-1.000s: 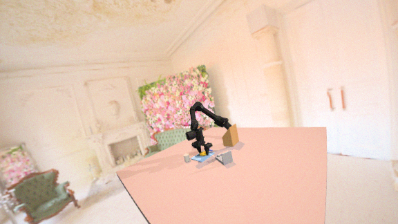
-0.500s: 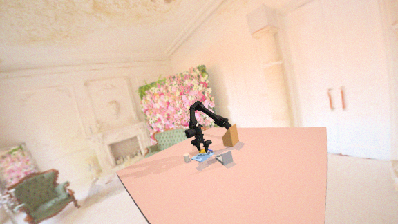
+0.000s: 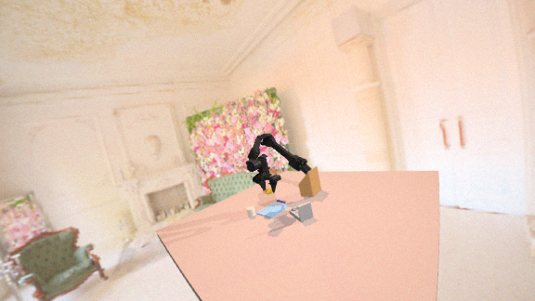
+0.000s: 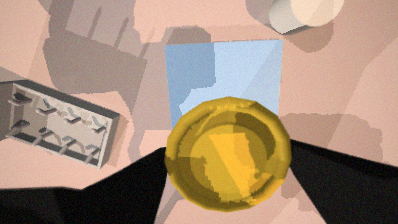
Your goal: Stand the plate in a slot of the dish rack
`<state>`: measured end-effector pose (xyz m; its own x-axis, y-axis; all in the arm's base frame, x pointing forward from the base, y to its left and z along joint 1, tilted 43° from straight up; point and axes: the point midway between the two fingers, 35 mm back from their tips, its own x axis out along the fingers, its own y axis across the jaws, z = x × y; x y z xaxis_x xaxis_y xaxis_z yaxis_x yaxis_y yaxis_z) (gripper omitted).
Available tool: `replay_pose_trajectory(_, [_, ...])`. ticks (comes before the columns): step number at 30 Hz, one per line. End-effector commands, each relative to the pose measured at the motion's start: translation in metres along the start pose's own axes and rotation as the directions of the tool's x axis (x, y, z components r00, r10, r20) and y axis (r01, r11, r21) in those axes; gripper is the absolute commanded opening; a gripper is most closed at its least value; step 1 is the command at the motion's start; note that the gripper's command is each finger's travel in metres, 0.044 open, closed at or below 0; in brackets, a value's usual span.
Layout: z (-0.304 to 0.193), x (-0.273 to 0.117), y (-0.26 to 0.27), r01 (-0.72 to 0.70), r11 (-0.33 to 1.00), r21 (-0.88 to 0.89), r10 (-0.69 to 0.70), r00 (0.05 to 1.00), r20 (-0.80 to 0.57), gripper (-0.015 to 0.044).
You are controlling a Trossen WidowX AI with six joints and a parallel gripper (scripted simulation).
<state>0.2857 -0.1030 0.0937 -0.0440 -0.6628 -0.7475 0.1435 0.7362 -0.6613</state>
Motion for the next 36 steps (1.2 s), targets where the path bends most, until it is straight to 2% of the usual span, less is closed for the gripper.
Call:
replay_pose_trajectory(1, [0.001,-0.018,0.001,-0.001,1.0,0.003,0.001,1.0,0.003,0.0])
replay_pose_trajectory(10, [0.001,-0.06,0.002,0.011,1.0,0.004,-0.011,1.0,0.002,0.0])
replay_pose_trajectory(15, [0.0,-0.065,0.003,0.013,1.0,-0.018,-0.013,1.0,0.002,0.0])
replay_pose_trajectory(25, [-0.003,-0.066,0.019,0.009,0.936,-0.353,-0.008,1.0,0.003,0.0])
replay_pose_trajectory(36, [-0.008,-0.065,0.036,0.005,0.736,-0.677,-0.004,1.0,0.004,0.0])
